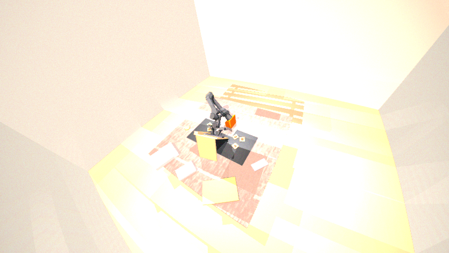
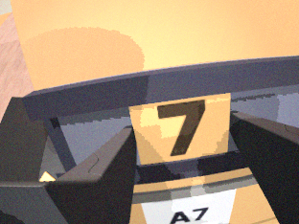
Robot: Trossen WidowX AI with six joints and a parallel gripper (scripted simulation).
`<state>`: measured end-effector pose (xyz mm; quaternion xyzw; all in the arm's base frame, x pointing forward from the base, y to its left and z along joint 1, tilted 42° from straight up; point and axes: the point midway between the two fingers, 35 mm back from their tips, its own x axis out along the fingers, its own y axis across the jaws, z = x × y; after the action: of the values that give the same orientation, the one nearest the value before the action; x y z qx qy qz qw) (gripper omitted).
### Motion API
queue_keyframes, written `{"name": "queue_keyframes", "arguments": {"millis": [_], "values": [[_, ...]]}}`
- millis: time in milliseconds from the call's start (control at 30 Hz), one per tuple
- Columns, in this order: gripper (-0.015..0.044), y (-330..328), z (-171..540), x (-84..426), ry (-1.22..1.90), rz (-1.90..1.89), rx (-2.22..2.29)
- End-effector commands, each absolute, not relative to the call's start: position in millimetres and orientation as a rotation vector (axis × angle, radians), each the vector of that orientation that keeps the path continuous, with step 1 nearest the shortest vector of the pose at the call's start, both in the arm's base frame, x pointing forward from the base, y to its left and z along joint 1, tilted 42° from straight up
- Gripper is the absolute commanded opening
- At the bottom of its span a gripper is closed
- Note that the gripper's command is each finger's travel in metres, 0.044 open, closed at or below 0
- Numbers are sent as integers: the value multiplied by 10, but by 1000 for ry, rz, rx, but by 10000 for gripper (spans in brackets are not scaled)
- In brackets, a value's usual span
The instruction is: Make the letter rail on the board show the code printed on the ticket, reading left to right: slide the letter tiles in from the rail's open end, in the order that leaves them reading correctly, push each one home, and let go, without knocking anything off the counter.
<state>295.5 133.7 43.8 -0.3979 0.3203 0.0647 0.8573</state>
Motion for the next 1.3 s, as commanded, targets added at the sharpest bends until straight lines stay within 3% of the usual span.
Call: {"name": "queue_keyframes", "arguments": {"millis": [0, 1267], "values": [[0, 1324, 481, 2967, 666, 141, -833], [0, 1144, 656, 3067, 666, 140, -834]]}}
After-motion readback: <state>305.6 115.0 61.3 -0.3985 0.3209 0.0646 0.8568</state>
